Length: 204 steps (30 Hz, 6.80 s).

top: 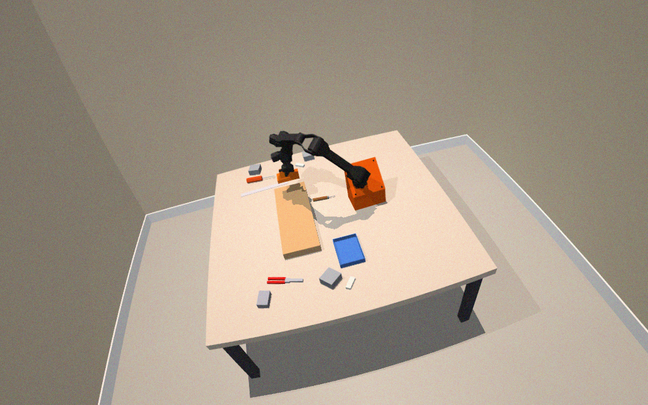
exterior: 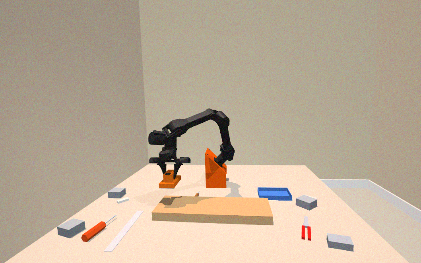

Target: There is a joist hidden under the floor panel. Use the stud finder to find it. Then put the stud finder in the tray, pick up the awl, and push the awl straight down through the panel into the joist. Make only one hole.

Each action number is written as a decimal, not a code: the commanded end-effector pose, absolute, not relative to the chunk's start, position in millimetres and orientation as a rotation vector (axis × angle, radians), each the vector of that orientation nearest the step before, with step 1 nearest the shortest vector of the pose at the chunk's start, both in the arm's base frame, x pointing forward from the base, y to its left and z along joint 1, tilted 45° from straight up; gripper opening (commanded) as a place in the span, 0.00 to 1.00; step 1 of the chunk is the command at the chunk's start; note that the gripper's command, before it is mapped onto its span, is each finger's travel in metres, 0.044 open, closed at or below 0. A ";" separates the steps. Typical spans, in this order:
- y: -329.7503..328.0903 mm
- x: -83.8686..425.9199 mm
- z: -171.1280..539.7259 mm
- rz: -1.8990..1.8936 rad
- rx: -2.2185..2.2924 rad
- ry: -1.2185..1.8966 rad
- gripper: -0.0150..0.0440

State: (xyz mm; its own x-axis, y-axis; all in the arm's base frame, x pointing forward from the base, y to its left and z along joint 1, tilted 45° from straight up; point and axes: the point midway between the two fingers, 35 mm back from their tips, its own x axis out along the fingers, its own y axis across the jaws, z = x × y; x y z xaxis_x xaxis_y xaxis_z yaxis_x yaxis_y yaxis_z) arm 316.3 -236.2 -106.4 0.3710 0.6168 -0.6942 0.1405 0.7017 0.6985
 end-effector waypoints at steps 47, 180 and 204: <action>-1.0 374.4 121.3 0.825 0.105 0.922 0.25; 247.7 203.1 167.5 1.379 -0.329 0.426 0.65; 174.6 221.8 199.6 1.286 -0.271 0.563 1.00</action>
